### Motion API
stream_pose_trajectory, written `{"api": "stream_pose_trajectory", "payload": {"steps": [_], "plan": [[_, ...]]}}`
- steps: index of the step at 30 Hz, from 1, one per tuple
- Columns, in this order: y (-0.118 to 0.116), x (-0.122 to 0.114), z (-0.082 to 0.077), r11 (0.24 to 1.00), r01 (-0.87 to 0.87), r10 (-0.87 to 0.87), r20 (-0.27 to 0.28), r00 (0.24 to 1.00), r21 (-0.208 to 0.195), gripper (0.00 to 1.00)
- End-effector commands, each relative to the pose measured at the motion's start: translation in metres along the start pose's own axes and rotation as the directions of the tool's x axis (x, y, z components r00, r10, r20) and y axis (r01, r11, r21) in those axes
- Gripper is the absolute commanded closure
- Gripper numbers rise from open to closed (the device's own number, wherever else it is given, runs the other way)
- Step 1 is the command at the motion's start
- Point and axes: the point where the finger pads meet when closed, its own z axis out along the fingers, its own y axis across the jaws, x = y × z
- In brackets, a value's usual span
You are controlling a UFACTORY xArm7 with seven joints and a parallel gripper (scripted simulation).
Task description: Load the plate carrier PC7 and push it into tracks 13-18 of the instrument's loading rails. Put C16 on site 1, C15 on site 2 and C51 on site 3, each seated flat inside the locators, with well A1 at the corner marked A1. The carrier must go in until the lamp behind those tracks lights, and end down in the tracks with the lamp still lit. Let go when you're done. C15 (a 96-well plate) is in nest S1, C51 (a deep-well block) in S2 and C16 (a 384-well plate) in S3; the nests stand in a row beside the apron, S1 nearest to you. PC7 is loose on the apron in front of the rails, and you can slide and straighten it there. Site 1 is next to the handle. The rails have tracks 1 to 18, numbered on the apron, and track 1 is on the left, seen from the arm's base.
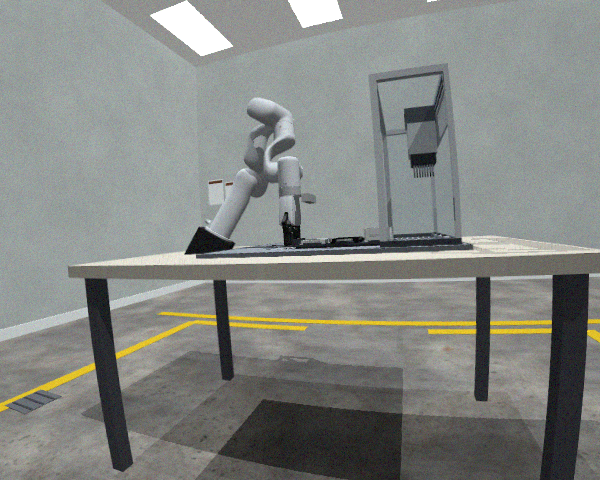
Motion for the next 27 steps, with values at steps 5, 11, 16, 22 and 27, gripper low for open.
{"api": "stream_pose_trajectory", "payload": {"steps": [5,11,16,22,27], "plan": [[0.001,0.009,-0.001,1.0,0.0,0.0,-0.003,1.0,-0.002,0.18],[0.001,0.015,-0.001,1.0,0.0,0.0,-0.003,1.0,-0.002,0.18],[0.001,0.02,-0.001,1.0,0.0,0.0,-0.003,1.0,-0.002,0.18],[0.001,0.025,-0.001,1.0,0.0,0.0,-0.003,1.0,-0.002,0.18],[0.001,0.03,-0.001,1.0,0.0,0.0,-0.003,1.0,-0.002,0.18]]}}
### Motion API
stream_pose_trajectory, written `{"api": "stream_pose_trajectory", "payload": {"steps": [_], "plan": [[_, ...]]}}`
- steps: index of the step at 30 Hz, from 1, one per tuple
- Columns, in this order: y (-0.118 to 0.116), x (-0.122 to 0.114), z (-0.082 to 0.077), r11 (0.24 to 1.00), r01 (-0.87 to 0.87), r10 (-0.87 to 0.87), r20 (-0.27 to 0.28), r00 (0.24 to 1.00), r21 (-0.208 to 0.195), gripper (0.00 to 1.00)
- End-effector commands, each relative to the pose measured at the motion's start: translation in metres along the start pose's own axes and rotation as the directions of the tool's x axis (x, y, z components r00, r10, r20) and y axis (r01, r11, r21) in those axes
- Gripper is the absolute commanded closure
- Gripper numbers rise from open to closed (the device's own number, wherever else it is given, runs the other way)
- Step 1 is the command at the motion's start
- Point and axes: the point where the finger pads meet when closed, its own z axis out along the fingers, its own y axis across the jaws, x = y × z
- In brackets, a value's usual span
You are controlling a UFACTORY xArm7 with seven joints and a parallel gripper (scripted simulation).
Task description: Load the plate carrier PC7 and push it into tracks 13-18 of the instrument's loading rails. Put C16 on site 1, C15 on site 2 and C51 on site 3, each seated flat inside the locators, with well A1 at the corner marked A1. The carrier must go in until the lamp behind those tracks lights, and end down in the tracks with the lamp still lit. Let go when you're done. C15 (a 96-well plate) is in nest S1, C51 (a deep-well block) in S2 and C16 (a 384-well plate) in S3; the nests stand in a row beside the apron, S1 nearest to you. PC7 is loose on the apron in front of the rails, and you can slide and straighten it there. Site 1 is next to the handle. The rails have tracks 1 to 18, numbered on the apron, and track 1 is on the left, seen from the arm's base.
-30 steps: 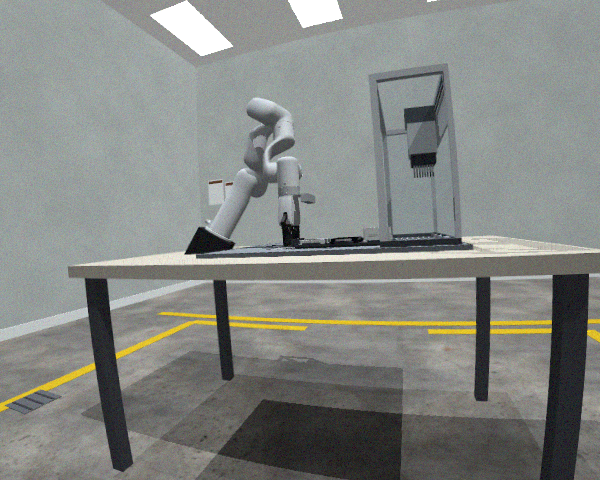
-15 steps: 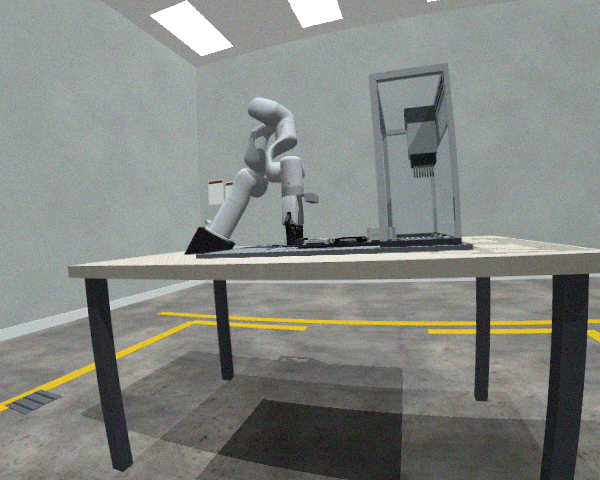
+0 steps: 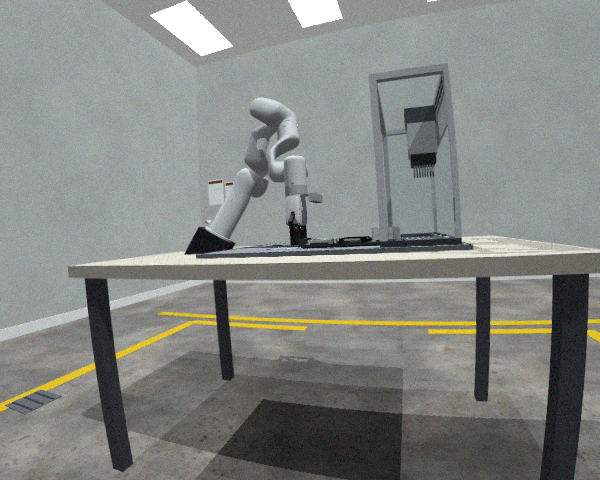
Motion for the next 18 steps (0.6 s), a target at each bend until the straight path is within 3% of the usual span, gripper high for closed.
{"api": "stream_pose_trajectory", "payload": {"steps": [1,18], "plan": [[0.001,0.007,-0.001,1.0,0.0,0.0,-0.003,1.0,-0.002,0.18],[0.001,0.022,-0.001,1.0,0.0,0.0,-0.003,1.0,-0.002,0.18]]}}
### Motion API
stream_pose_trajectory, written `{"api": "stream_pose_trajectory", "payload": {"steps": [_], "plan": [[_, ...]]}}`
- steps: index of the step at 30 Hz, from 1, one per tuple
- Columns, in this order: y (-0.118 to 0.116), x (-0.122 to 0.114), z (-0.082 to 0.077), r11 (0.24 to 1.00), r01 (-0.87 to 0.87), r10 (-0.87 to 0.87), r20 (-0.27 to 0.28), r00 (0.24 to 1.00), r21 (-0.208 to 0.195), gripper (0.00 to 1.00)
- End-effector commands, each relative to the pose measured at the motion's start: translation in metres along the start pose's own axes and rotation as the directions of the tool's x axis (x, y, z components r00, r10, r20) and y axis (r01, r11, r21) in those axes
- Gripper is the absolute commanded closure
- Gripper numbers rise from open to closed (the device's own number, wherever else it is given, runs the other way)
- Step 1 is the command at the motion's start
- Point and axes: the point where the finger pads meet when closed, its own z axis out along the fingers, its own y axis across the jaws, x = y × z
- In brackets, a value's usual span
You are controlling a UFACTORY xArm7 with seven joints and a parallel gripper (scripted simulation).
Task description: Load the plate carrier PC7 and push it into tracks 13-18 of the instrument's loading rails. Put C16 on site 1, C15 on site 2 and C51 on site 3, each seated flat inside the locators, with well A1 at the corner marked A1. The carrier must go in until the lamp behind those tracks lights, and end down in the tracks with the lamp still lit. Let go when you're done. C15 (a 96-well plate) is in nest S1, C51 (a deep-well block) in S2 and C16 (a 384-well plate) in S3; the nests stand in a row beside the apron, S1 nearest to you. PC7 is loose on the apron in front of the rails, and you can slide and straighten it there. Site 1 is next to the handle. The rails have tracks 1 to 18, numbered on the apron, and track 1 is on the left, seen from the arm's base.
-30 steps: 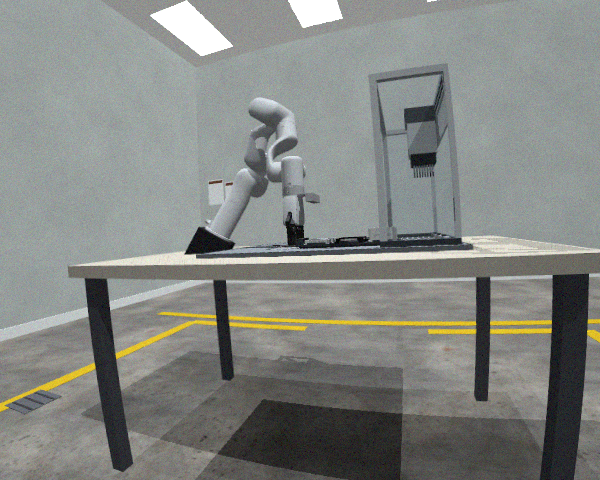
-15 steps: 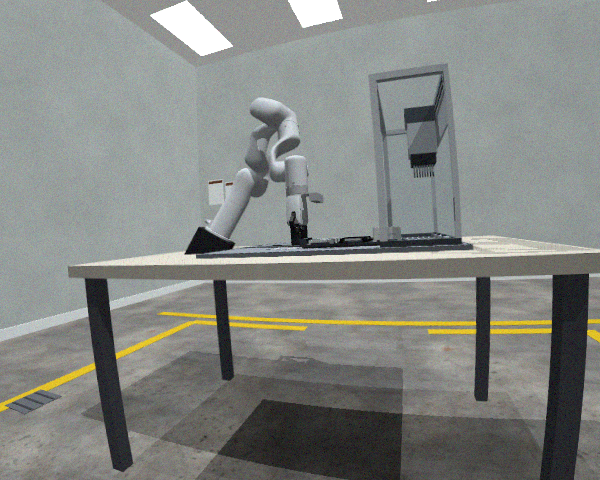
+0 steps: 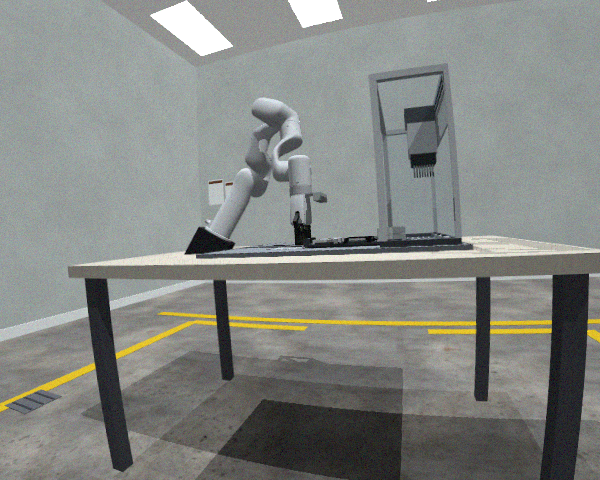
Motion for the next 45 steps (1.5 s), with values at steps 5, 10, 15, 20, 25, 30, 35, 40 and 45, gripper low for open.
{"api": "stream_pose_trajectory", "payload": {"steps": [5,10,15,20,25,30,35,40,45], "plan": [[0.001,0.01,-0.001,1.0,0.0,0.0,-0.003,1.0,-0.002,0.18],[0.001,0.014,-0.001,1.0,0.0,0.0,-0.003,1.0,-0.002,0.18],[0.001,0.019,-0.001,1.0,0.0,0.0,-0.003,1.0,-0.002,0.18],[0.001,0.024,-0.001,1.0,0.0,0.0,-0.003,1.0,-0.002,0.18],[0.001,0.027,-0.001,1.0,0.0,0.0,-0.003,1.0,-0.002,0.18],[0.001,0.032,-0.001,1.0,0.0,0.0,-0.003,1.0,-0.002,0.18],[0.001,0.037,-0.001,1.0,0.0,0.0,-0.003,1.0,-0.002,0.18],[0.001,0.04,-0.001,1.0,0.0,0.0,-0.003,1.0,-0.002,0.18],[0.001,0.045,-0.001,1.0,0.0,0.0,-0.003,1.0,-0.002,0.18]]}}
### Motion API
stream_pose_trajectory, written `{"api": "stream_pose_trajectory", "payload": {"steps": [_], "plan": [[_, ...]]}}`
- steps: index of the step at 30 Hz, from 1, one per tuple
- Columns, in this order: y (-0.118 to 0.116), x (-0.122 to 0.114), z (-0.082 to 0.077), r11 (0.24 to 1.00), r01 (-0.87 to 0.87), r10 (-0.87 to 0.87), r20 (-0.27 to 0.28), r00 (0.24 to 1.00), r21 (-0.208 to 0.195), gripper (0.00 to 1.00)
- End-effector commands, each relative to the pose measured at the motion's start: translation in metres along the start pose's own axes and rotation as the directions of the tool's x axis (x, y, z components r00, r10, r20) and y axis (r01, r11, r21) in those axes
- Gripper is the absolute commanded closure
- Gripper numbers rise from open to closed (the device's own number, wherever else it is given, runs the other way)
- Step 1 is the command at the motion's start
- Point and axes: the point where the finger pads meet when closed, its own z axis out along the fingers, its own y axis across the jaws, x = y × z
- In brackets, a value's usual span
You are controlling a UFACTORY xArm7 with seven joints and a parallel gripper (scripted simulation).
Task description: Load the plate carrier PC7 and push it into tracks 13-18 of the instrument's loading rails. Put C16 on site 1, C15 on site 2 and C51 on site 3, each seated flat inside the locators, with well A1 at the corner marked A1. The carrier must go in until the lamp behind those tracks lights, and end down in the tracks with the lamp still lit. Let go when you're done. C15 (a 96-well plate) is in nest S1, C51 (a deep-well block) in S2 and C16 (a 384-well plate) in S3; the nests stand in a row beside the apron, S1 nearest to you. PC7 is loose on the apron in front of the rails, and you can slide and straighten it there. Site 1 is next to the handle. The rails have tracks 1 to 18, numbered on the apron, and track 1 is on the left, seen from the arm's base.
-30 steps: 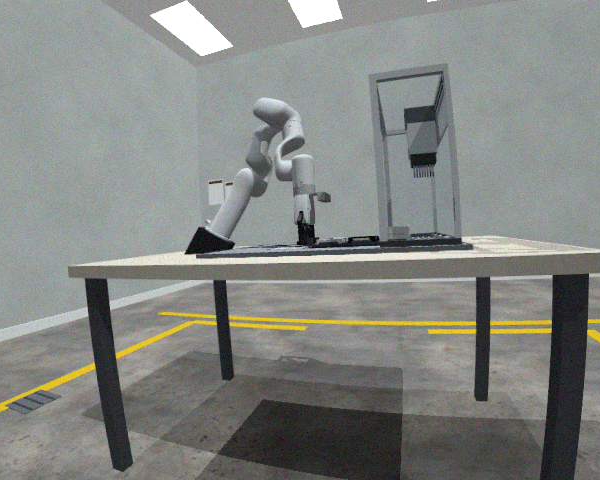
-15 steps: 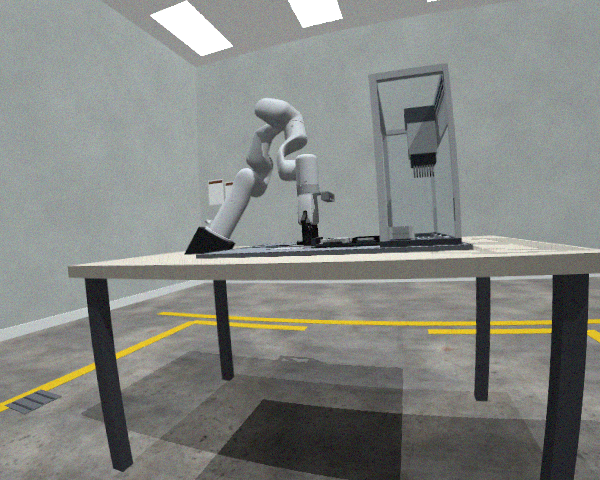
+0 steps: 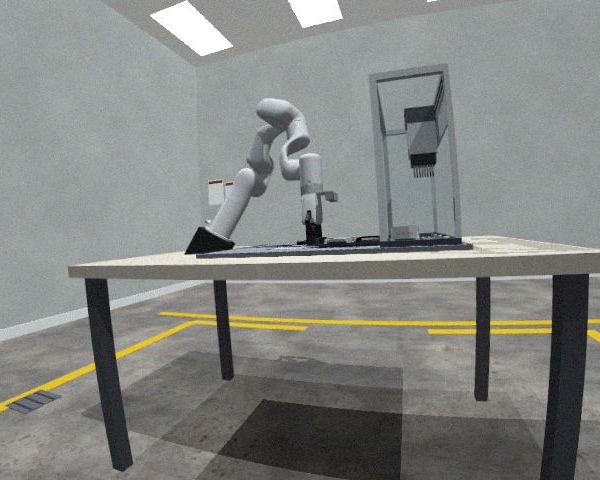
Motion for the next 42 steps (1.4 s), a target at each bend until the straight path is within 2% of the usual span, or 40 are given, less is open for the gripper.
{"api": "stream_pose_trajectory", "payload": {"steps": [1,42], "plan": [[0.001,0.007,-0.001,1.0,0.0,0.0,-0.003,1.0,-0.001,0.18],[0.001,0.044,-0.001,1.0,0.0,0.0,-0.004,1.0,-0.002,0.18]]}}
